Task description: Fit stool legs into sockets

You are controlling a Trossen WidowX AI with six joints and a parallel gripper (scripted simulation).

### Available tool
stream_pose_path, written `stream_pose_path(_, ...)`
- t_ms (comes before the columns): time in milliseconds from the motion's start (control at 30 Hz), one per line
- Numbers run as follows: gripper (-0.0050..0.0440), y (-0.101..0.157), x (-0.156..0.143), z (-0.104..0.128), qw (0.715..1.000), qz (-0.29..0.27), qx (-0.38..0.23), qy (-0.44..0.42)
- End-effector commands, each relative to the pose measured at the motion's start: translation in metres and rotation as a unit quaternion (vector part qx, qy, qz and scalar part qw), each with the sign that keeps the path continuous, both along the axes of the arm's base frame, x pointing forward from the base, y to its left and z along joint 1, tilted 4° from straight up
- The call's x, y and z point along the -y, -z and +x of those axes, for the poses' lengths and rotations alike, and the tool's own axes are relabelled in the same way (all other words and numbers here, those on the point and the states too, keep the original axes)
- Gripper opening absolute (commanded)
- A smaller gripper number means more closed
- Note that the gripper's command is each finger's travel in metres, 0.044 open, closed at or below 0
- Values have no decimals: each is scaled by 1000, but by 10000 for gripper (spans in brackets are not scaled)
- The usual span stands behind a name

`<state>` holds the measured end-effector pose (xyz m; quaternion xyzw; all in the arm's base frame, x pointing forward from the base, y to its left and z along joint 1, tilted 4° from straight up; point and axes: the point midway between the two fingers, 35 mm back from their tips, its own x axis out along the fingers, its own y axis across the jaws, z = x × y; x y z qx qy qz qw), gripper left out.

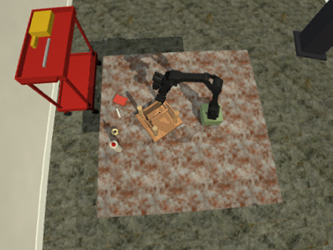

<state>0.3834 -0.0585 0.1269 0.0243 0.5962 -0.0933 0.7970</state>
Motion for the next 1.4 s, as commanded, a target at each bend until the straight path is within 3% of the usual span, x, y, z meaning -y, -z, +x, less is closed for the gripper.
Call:
stream_pose_path(0,0,24,0,-2,1000,4,-27,-1)
stream_pose_path(800,0,24,0,-2,1000,4,-27,-1)
stream_pose_path(1367,0,2,-1,0,1000,2,-16,-1)
